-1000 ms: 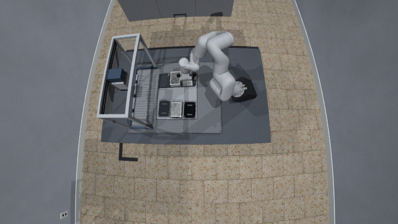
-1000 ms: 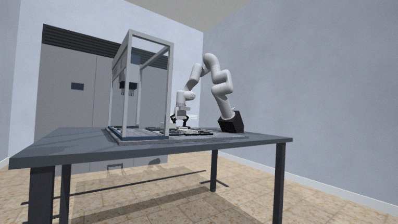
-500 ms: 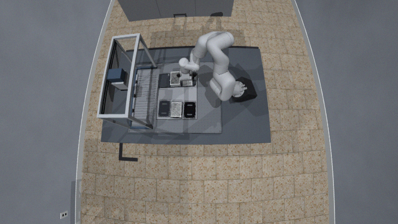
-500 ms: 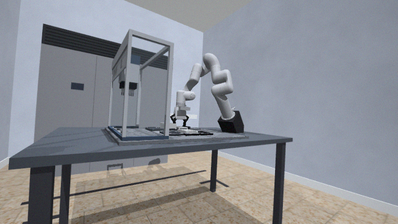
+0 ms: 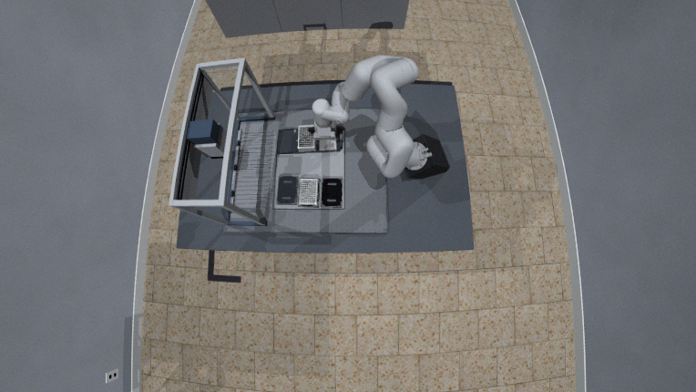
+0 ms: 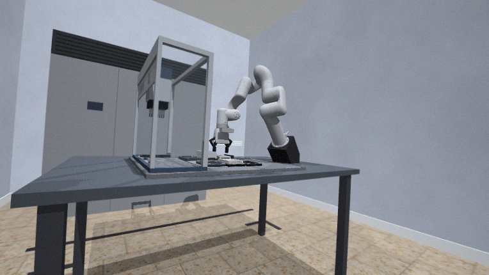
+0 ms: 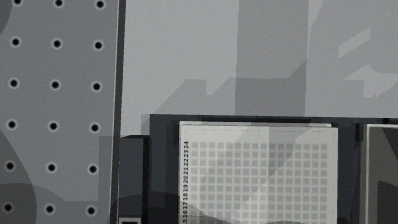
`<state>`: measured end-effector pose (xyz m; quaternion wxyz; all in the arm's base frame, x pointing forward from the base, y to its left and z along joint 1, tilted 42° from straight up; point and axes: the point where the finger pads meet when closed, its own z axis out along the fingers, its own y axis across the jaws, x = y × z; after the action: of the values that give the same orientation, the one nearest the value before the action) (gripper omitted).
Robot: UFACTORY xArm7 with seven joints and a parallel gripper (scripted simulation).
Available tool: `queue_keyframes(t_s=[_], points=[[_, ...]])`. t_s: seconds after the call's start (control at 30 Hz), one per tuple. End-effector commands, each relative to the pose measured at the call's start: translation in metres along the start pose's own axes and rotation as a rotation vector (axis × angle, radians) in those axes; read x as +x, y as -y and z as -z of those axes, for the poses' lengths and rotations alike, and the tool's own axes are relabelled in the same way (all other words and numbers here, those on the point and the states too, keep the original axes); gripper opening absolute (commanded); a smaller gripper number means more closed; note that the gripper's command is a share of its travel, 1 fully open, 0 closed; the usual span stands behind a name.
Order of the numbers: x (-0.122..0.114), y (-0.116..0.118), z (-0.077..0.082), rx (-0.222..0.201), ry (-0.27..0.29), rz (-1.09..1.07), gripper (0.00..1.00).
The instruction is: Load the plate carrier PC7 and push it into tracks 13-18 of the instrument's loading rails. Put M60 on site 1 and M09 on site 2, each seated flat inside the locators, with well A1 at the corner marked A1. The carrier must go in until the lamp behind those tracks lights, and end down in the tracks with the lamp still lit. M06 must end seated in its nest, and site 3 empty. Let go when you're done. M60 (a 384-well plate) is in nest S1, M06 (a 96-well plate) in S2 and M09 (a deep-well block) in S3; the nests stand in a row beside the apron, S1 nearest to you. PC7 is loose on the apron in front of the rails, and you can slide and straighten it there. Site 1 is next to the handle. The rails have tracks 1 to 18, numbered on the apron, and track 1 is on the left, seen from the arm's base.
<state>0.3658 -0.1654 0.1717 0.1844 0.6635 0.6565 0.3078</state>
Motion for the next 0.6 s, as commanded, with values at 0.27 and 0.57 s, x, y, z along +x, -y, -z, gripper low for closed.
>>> queue_keyframes(t_s=[0.27,0.57], points=[[-0.001,-0.001,0.017,-0.002,0.001,0.000,1.00],[-0.001,-0.001,0.032,-0.003,0.001,0.000,1.00]])
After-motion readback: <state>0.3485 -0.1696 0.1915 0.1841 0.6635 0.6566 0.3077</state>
